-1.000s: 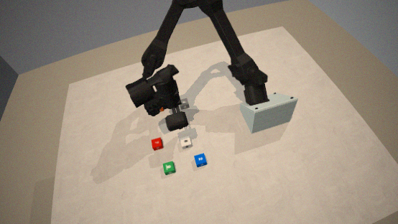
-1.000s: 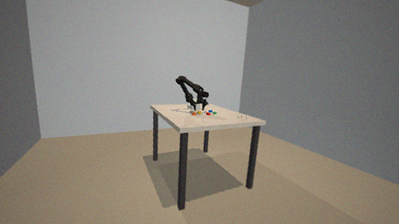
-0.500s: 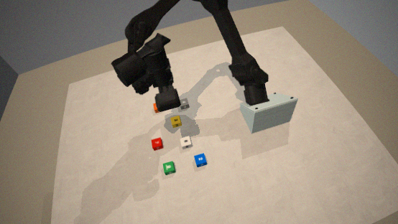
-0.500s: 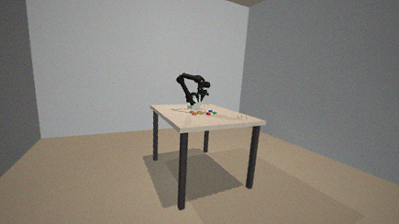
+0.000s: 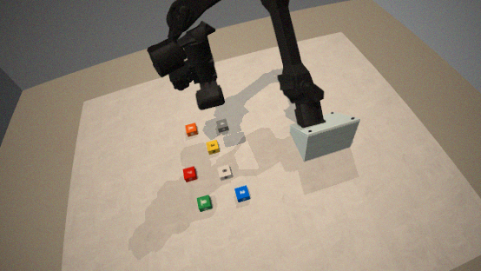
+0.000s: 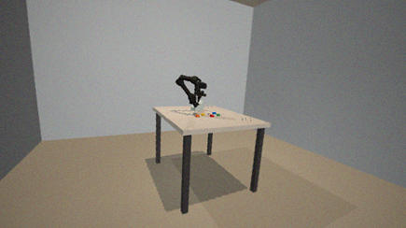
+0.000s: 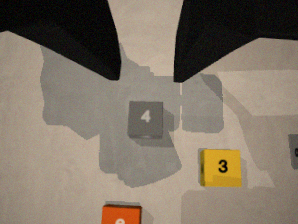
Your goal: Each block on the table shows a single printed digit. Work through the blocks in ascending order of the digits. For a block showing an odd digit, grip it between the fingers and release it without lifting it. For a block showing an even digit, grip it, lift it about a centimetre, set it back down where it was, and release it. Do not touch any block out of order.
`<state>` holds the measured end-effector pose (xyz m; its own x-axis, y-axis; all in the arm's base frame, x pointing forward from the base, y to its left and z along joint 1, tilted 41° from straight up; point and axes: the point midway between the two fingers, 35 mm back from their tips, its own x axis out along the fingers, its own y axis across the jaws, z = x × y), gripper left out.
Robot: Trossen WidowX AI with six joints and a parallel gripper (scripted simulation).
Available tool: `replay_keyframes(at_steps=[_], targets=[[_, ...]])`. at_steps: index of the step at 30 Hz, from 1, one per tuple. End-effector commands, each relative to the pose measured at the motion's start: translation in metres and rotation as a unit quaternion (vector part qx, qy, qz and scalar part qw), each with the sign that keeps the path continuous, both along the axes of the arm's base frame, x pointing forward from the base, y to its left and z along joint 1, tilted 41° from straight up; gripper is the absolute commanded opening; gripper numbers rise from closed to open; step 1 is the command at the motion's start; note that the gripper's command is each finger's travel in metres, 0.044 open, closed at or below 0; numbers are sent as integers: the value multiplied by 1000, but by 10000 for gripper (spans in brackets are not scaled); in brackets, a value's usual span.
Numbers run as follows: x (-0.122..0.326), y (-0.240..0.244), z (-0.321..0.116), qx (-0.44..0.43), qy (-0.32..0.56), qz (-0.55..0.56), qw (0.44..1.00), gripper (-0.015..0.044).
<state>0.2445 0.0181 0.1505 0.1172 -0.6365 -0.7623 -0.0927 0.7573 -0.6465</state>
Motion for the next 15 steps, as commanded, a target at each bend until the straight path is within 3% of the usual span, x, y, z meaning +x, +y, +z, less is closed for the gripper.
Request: replay_keyframes(at_steps=[1,7,10,15], targets=[[-3,-4,-1,-3,7,6,1000,146],[6,-49,-54,-3,6,7,1000,304],[6,-55,-60,-4,5,6,1000,383],[7,-58,-64,-4,5,6,1000,400]])
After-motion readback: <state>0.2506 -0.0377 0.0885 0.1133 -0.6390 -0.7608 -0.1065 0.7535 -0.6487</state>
